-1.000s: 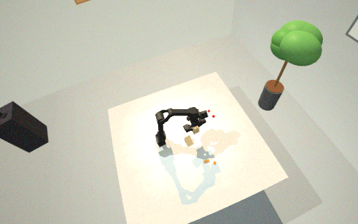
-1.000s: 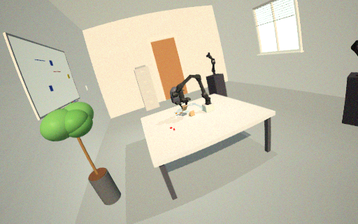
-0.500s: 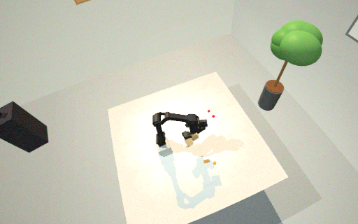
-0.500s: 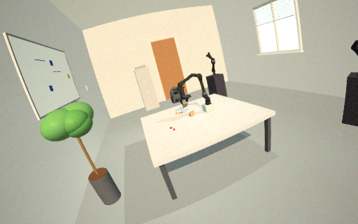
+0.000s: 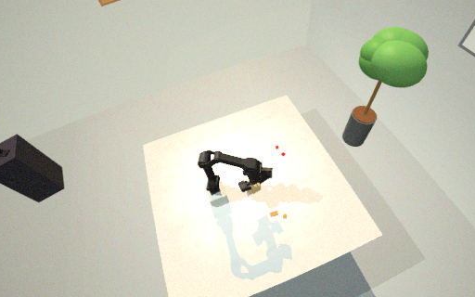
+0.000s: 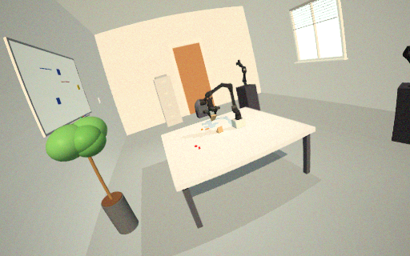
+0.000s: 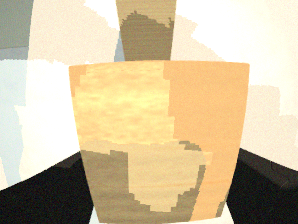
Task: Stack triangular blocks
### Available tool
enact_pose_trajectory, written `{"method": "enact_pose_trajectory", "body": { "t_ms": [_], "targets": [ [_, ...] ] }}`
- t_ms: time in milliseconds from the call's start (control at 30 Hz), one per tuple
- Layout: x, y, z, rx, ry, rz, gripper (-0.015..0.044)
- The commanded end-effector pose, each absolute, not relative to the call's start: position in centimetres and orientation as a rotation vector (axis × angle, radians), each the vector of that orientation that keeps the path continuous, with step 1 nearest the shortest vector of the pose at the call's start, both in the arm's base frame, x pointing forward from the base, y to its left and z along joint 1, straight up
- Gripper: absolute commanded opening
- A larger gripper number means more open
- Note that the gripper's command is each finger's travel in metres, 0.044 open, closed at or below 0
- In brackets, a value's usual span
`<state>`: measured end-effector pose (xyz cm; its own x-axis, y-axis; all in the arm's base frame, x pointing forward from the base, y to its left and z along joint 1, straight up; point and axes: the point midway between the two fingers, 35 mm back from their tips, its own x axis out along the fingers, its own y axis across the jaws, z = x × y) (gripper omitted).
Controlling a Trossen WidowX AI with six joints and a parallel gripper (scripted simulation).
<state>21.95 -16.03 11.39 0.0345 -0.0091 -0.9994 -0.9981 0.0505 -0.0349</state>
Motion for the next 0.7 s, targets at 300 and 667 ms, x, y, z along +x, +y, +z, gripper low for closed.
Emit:
{"method": "enact_pose_trajectory", "body": {
  "t_ms": [300, 667],
  "targets": [
    [22.1, -14.2, 6.3, -1.199, 1.208, 1.147, 0.0000],
    [22.1, -12.9, 3.5, -1.198, 1.208, 1.148, 0.0000]
  ]
}}
